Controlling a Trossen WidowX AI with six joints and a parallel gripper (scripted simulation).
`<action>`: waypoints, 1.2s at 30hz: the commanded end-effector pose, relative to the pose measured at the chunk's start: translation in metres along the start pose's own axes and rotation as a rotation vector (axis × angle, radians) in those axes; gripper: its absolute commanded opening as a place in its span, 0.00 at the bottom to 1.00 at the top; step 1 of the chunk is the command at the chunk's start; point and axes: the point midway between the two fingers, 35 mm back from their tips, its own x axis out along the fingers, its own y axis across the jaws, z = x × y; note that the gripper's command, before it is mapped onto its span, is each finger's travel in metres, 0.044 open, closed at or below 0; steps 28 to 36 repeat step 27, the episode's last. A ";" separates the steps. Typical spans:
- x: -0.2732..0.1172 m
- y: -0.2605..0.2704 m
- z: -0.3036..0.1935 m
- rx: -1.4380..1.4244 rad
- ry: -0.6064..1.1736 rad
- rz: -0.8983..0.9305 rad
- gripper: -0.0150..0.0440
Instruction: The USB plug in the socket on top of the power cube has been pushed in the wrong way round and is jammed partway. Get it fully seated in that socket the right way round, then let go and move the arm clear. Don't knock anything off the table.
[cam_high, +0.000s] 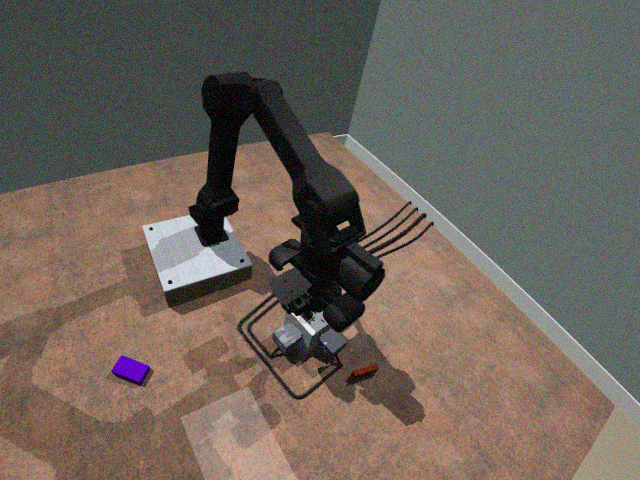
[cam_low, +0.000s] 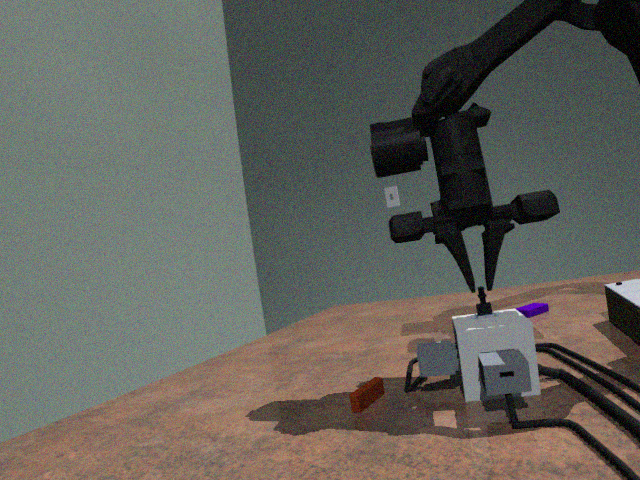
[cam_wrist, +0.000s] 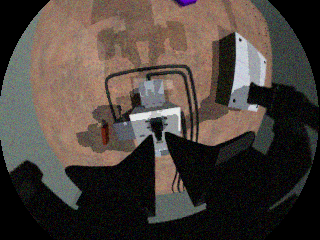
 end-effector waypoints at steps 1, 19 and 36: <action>0.000 0.000 0.000 0.000 0.000 0.000 0.42; -0.003 0.000 0.000 0.000 0.000 0.000 0.42; -0.011 0.000 -0.001 0.000 0.000 0.000 0.42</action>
